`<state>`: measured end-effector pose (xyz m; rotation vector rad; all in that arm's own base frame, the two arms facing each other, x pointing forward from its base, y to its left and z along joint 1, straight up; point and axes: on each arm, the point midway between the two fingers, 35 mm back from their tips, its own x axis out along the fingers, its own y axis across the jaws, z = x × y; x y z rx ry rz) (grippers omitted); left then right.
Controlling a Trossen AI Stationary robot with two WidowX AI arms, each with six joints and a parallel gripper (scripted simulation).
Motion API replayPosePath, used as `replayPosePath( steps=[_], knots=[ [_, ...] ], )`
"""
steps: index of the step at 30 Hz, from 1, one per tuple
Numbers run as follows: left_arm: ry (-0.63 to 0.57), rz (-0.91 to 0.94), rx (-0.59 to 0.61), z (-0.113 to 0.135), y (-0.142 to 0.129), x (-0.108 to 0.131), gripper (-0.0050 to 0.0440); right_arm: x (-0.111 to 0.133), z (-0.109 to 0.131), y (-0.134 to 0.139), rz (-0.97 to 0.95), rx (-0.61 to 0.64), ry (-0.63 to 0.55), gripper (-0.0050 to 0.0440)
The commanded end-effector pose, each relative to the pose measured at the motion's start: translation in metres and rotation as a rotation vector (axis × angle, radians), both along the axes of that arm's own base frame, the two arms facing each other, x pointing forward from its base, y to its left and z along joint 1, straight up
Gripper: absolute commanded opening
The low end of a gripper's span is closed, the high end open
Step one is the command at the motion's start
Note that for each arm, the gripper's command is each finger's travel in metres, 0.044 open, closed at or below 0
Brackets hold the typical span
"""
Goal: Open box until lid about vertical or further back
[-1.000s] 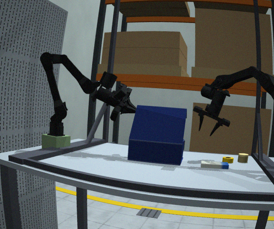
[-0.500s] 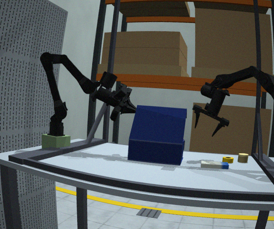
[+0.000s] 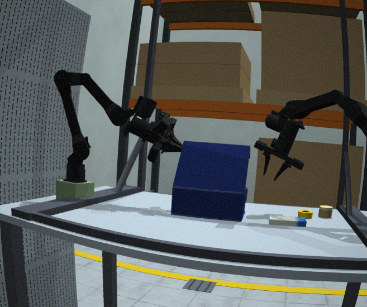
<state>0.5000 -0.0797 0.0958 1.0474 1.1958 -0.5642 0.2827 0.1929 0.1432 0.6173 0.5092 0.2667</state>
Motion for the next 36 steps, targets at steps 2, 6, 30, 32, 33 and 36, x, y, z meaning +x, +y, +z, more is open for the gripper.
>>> replayPosePath(
  steps=[2, 6, 30, 32, 33, 36],
  knots=[
    [-0.039, -0.001, -0.01, 0.013, 0.002, 0.008, 0.0104, 0.002, 0.01, 0.002, 0.002, 0.017, -0.021, 0.0006],
    [-0.043, 0.0, -0.01, 0.014, 0.003, 0.011, 0.006, 0.002, 0.01, 0.002, 0.002, 0.017, -0.021, 0.0006],
    [-0.072, 0.002, -0.014, 0.014, 0.013, 0.029, 0.006, 0.002, 0.01, 0.002, 0.002, 0.017, -0.021, 0.0006],
    [-0.075, 0.002, -0.015, 0.014, 0.014, 0.031, 0.006, 0.002, 0.01, 0.002, 0.002, 0.017, -0.021, 0.0006],
    [-0.076, 0.002, -0.015, 0.014, 0.014, 0.032, 0.006, 0.002, 0.01, 0.002, 0.002, 0.017, -0.021, 0.0006],
    [-0.079, 0.002, -0.015, 0.014, 0.015, 0.034, 0.006, 0.002, 0.01, 0.002, 0.002, 0.017, -0.021, 0.0006]
  ],
)
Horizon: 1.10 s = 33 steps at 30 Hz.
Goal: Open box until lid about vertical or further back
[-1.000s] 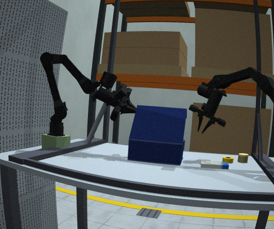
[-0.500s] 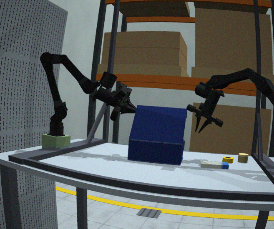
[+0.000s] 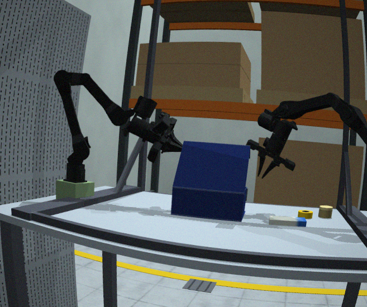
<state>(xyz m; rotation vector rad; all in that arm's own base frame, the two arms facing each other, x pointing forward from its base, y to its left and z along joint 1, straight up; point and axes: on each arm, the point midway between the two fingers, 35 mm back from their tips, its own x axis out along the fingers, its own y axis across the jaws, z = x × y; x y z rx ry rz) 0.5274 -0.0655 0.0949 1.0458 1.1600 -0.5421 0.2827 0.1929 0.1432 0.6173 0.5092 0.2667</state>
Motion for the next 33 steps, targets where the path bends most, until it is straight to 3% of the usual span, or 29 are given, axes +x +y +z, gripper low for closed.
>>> replayPosePath(
  steps=[1, 33],
  knots=[
    [-0.039, -0.002, -0.008, 0.015, 0.001, 0.006, 0.006, 0.002, 0.01, 0.002, 0.002, 0.017, -0.021, 0.0006],
    [-0.08, 0.001, -0.01, 0.015, 0.017, 0.03, 0.006, 0.002, 0.01, 0.002, 0.002, 0.017, -0.021, 0.0006]
  ],
)
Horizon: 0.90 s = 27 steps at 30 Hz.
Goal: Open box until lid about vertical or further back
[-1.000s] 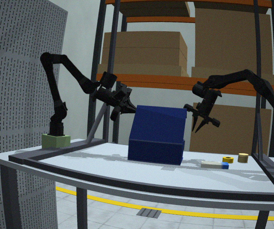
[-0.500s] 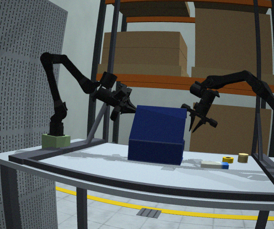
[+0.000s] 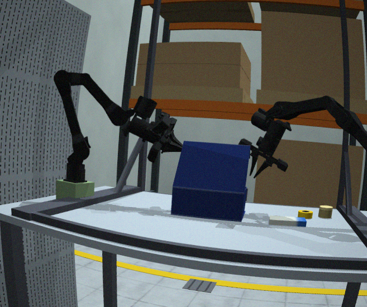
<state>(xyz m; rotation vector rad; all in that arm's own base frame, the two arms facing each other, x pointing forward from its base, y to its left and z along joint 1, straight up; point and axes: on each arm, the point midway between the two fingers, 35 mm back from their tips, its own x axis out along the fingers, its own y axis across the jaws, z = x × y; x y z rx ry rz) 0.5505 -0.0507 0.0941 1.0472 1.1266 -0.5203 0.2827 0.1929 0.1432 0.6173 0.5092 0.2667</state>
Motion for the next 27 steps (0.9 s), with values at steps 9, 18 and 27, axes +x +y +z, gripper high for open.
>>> replayPosePath(
  steps=[9, 18, 27],
  knots=[
    [-0.052, 0.0, -0.006, 0.016, 0.006, 0.012, 0.006, 0.002, 0.01, 0.002, 0.002, 0.017, -0.021, 0.0006],
    [-0.06, 0.0, -0.007, 0.018, 0.008, 0.014, 0.006, 0.002, 0.01, 0.002, 0.002, 0.017, -0.021, 0.0006],
    [-0.045, 0.002, -0.005, 0.009, 0.008, 0.014, 0.006, 0.002, 0.01, 0.002, 0.002, 0.017, -0.021, 0.0006]
  ],
)
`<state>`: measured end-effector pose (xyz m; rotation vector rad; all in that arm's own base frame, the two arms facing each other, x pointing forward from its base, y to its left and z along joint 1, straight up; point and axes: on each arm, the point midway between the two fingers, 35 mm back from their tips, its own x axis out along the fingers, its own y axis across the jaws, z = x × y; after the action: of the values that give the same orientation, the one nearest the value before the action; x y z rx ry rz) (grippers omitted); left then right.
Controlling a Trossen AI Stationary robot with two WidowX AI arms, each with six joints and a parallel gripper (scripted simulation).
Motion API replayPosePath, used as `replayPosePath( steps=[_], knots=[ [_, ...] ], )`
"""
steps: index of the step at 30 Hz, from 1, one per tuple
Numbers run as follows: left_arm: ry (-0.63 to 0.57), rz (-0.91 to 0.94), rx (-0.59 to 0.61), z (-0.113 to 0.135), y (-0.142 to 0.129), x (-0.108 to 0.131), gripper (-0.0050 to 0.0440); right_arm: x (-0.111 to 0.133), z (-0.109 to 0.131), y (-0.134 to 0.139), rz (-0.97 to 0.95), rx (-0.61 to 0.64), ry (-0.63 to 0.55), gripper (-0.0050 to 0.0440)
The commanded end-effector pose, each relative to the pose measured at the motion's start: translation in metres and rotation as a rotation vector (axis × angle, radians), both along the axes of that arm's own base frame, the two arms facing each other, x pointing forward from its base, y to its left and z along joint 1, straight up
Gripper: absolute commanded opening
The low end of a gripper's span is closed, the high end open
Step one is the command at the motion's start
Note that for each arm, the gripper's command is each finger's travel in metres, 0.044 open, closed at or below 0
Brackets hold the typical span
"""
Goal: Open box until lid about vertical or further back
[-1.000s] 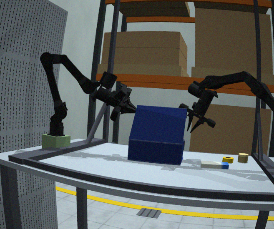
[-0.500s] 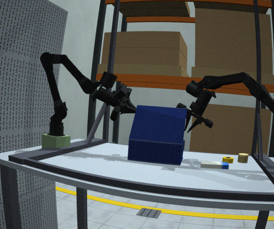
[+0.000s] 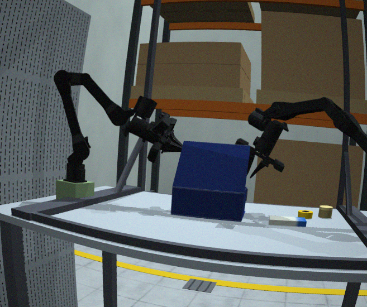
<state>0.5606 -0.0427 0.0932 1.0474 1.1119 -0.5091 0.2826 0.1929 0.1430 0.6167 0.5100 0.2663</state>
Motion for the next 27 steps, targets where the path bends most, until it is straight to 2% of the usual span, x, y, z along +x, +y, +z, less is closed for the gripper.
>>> replayPosePath(
  steps=[1, 27],
  knots=[
    [-0.026, 0.001, -0.004, 0.008, 0.0, 0.004, 0.006, 0.002, 0.011, 0.002, 0.002, 0.018, -0.022, 0.0006],
    [0.033, 0.015, 0.001, -0.036, 0.0, 0.007, 0.006, 0.002, 0.011, 0.002, 0.002, 0.018, -0.022, 0.0006]
  ],
)
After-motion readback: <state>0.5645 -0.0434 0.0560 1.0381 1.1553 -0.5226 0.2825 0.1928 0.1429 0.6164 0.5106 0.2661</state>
